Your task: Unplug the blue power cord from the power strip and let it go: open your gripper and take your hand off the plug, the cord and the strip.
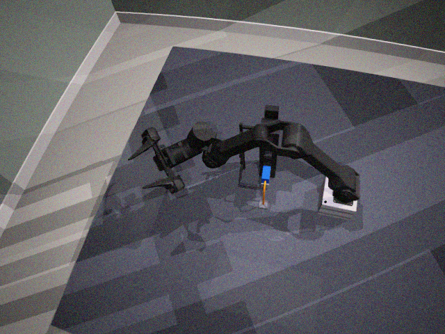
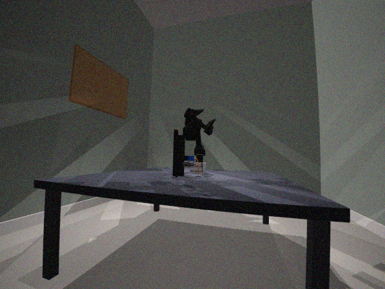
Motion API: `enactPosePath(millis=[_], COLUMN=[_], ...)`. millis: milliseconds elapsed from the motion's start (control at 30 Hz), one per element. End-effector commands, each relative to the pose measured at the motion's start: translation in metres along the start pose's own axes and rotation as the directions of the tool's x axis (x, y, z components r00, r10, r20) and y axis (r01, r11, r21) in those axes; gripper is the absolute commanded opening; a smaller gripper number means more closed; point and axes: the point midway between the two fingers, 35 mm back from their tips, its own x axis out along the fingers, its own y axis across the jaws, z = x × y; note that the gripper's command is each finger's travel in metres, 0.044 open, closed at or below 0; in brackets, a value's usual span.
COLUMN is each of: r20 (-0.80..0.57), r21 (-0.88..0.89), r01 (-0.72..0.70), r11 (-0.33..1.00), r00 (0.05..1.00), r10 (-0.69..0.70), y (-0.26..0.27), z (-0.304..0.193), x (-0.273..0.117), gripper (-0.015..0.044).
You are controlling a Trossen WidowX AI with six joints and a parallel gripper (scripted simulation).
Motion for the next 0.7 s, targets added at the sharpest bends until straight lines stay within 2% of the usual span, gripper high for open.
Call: enactPosePath(millis=[0,133,267,467,567,667], r20=[0.005,0.120,0.268,0.474,0.572,0.656], r21=[-0.011,-0.229,-0.471,-0.710,-0.747,-0.713], r01=[-0.002,0.001,0.097,0.376,0.531,0.641], r11=[1.000,0.973,0.877,0.595,0.400,0.284], r00=[1.000,0.992,0.963,0.880,0.820,0.753], r10=[0.002,0.027,0.038,0.010,-0.019,-0.052], y=[0.000,0.001,-0.003,-0.019,-0.030,-0.042], z=[0.001,0.011,0.025,0.045,0.054,0.059], x=[0.000,0.000,-0.006,-0.025,-0.039,-0.054], gripper=[0.0374,0.0269,0.0164,0.0160,0.0160,0.0160])
